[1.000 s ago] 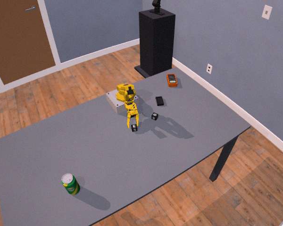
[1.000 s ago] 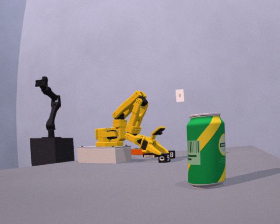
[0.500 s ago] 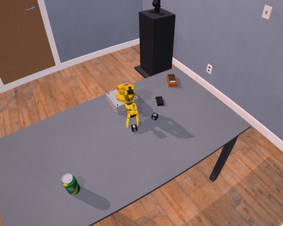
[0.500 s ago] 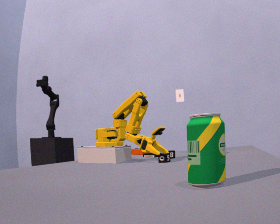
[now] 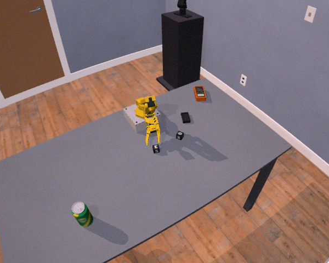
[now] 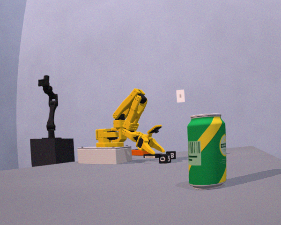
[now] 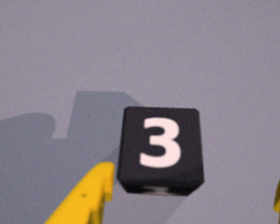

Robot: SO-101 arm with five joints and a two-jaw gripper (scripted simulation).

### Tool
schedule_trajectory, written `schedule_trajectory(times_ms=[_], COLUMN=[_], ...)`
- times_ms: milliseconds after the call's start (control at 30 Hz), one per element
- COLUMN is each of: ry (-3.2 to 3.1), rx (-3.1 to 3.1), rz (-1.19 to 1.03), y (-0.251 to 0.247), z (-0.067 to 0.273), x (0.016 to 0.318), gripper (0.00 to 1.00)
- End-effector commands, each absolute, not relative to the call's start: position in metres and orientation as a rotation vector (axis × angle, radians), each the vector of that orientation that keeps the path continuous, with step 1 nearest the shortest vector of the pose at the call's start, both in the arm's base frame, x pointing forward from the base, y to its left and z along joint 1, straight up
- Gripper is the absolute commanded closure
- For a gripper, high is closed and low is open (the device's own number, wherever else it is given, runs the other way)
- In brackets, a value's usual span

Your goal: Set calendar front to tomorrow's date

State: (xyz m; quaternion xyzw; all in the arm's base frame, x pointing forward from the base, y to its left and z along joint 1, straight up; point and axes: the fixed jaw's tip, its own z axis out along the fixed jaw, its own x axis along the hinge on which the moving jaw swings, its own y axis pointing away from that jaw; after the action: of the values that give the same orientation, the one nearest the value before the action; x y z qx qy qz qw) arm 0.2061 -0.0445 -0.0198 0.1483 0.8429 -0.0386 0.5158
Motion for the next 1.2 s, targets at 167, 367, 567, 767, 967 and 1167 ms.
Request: schedule_trajectory(times_ms=[167, 367, 567, 767, 967, 1167], ry=[2.039, 2.040, 2.040, 2.040, 2.040, 2.031], rx=[0.470, 0.491, 0.491, 0.491, 0.491, 0.488], rz=[-0.019, -0.008, -0.008, -0.008, -0.008, -0.008], y=[-0.038, -0.037, -0.037, -0.037, -0.037, -0.037], z=[-0.001, 0.001, 0.001, 0.001, 0.001, 0.003], x=[0.186, 0.182, 0.182, 0.182, 0.182, 0.183], gripper=[0.64, 0.64, 0.64, 0.64, 0.64, 0.64])
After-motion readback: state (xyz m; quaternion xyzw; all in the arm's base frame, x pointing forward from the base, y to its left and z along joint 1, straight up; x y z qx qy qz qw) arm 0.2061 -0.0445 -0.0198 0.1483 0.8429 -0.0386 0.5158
